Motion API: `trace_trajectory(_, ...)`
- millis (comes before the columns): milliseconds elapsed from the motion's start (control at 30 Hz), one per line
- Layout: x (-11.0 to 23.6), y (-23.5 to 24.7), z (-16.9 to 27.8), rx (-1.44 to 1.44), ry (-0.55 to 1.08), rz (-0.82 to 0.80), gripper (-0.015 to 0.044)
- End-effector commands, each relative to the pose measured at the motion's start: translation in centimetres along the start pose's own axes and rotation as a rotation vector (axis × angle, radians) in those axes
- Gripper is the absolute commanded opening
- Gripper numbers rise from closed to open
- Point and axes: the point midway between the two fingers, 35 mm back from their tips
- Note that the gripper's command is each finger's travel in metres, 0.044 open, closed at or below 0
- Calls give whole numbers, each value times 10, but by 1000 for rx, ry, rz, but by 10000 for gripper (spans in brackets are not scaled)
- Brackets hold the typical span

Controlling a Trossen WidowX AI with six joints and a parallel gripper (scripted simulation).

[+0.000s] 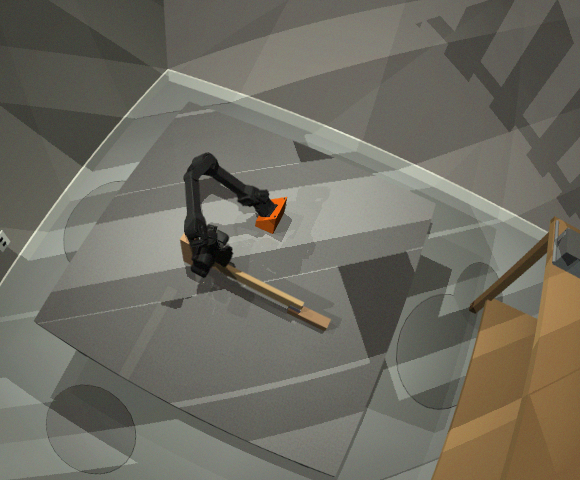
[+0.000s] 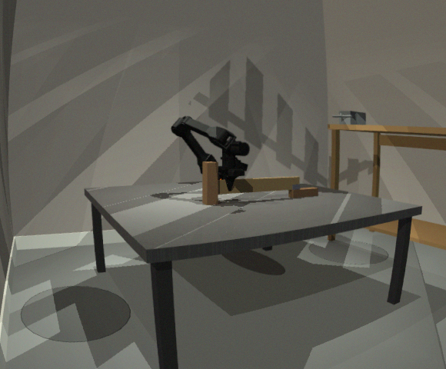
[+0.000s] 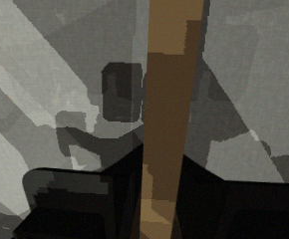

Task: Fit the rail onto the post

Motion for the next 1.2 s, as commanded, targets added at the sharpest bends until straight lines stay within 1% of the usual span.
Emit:
trace_trajectory(0,0,0,3,3,5,1,0)
trace_trajectory(300,1,0,6,3,5,1,0)
trace_trajectory(867,0,0,3,-1,0,0,440)
trace_trajectory(1033,2,0,2,-1,0,0,440)
trace_trajectory(1167,28,-3,-26,3,1,0,440)
Point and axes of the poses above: the point midway between the two fingers, 35 mm back from their tips, its own x axis back along the fingers, its own y axis across the jaws, z = x × y, and after that the axes turned 6 degrees about x, right-handed
